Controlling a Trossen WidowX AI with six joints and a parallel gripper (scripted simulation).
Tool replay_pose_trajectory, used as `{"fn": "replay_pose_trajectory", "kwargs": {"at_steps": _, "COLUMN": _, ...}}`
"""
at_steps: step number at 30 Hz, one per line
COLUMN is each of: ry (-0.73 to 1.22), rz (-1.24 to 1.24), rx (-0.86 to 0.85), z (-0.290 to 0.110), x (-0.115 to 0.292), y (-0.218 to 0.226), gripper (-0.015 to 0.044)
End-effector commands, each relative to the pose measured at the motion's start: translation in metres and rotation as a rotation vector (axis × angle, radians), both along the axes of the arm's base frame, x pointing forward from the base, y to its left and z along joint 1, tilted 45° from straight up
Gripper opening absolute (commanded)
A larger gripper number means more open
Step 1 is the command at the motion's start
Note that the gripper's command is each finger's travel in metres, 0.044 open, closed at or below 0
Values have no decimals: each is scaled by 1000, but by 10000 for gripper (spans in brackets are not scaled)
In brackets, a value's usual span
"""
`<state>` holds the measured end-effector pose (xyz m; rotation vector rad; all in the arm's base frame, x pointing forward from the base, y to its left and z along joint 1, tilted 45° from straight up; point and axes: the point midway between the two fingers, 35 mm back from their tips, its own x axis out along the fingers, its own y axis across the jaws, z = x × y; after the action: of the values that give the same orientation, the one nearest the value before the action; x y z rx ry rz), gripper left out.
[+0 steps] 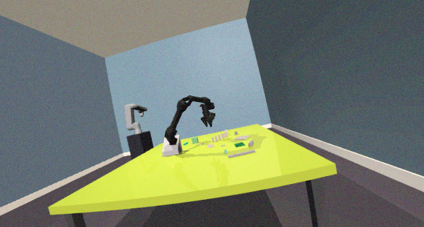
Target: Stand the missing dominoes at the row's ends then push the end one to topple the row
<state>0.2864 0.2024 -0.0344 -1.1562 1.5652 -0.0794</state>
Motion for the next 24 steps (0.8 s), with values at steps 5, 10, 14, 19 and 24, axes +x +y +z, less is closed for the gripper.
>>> {"fn": "replay_pose_trajectory", "kwargs": {"at_steps": 5, "ry": -363, "rz": -374, "rx": 63, "z": -36, "x": -57, "y": -30, "gripper": 440}}
{"fn": "replay_pose_trajectory", "kwargs": {"at_steps": 10, "ry": -574, "rz": -592, "rx": 96, "z": -52, "x": -85, "y": -55, "gripper": 440}}
{"fn": "replay_pose_trajectory", "kwargs": {"at_steps": 14, "ry": -581, "rz": -599, "rx": 97, "z": -52, "x": -87, "y": -56, "gripper": 440}}
{"fn": "replay_pose_trajectory", "kwargs": {"at_steps": 19, "ry": -581, "rz": -599, "rx": 97, "z": -52, "x": -87, "y": -56, "gripper": 440}}
{"fn": "replay_pose_trajectory", "kwargs": {"at_steps": 24, "ry": -581, "rz": -599, "rx": 97, "z": -52, "x": -87, "y": -56, "gripper": 440}}
